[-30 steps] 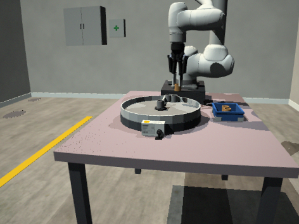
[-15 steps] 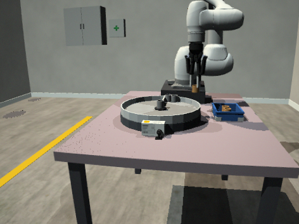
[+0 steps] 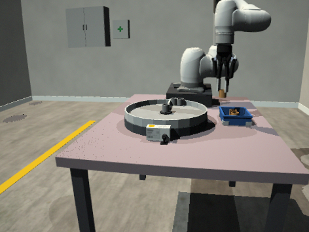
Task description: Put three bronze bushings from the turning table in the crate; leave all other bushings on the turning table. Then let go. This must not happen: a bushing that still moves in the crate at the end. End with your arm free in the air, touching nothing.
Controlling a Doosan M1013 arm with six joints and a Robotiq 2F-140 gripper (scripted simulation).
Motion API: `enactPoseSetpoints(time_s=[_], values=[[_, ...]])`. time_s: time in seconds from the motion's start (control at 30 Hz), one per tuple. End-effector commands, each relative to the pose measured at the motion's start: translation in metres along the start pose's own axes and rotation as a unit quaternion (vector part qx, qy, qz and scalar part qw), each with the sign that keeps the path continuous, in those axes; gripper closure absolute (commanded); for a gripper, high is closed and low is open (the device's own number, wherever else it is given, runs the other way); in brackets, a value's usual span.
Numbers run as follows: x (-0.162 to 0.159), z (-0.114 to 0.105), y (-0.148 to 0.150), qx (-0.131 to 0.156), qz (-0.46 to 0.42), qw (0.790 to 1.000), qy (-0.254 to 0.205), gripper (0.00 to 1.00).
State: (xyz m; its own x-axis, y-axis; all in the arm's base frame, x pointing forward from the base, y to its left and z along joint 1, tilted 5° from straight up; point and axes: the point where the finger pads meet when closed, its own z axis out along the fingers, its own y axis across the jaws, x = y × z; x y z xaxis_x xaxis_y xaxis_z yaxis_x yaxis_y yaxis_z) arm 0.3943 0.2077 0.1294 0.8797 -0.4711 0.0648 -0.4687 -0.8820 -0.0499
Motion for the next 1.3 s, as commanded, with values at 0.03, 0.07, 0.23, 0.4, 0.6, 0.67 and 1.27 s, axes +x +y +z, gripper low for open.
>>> enactPoseSetpoints(time_s=[0.03,0.07,0.23,0.4,0.6,0.67,1.27], values=[[-0.012,0.001,-0.044,-0.002,0.001,1.0,0.001,1.0],[-0.014,0.001,-0.05,-0.002,0.001,1.0,0.001,1.0],[-0.02,0.001,-0.07,-0.002,0.001,1.0,0.001,1.0],[-0.021,0.001,-0.075,-0.002,0.001,1.0,0.001,1.0],[-0.021,0.001,-0.075,-0.002,0.001,1.0,0.001,1.0],[-0.021,0.001,-0.075,-0.002,0.001,1.0,0.001,1.0],[-0.021,0.001,-0.075,-0.002,0.001,1.0,0.001,1.0]])
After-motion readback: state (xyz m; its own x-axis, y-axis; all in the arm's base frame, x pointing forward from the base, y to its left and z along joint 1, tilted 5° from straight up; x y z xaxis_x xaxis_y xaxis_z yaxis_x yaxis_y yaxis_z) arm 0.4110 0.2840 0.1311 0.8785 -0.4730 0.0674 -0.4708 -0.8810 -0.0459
